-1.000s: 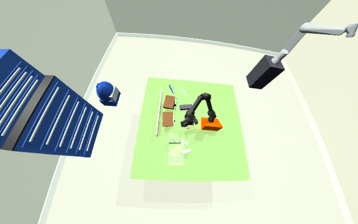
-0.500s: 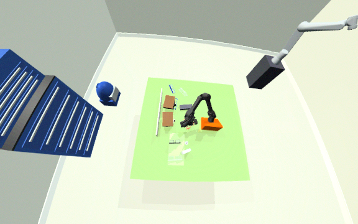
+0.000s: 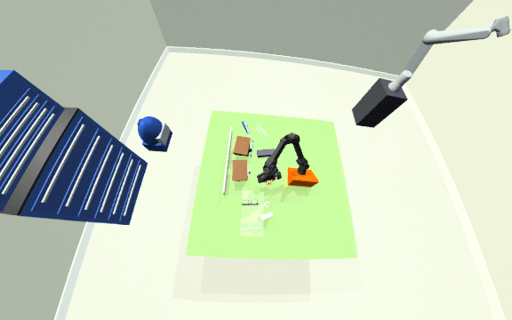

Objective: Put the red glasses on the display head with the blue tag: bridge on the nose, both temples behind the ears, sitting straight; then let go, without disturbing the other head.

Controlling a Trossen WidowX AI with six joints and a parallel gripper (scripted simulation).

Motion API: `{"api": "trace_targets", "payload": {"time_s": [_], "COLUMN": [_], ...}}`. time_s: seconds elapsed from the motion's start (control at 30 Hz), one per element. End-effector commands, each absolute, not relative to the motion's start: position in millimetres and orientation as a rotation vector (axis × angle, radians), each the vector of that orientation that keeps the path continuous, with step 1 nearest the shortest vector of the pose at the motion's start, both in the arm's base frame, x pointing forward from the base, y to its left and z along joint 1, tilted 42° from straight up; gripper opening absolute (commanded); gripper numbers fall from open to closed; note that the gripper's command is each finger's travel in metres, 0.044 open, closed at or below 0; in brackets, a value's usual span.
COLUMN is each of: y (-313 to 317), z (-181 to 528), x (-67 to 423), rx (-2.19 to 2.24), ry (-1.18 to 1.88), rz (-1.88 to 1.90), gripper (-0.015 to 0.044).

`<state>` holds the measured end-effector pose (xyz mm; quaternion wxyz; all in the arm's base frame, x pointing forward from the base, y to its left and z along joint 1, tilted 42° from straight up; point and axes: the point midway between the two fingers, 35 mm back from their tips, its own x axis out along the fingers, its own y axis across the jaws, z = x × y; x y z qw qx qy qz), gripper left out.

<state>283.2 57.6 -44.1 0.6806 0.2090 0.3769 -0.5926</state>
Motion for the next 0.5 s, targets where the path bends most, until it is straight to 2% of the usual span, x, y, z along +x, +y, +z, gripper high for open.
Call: {"api": "trace_targets", "payload": {"time_s": [0.0, 0.47], "y": [49, 36], "z": [-51, -66], "x": [281, 281], "rx": [0.453, 0.451], "ry": [0.849, 0.848], "rz": [-1.337, -1.338], "gripper": [0.0120, 0.0120]}}
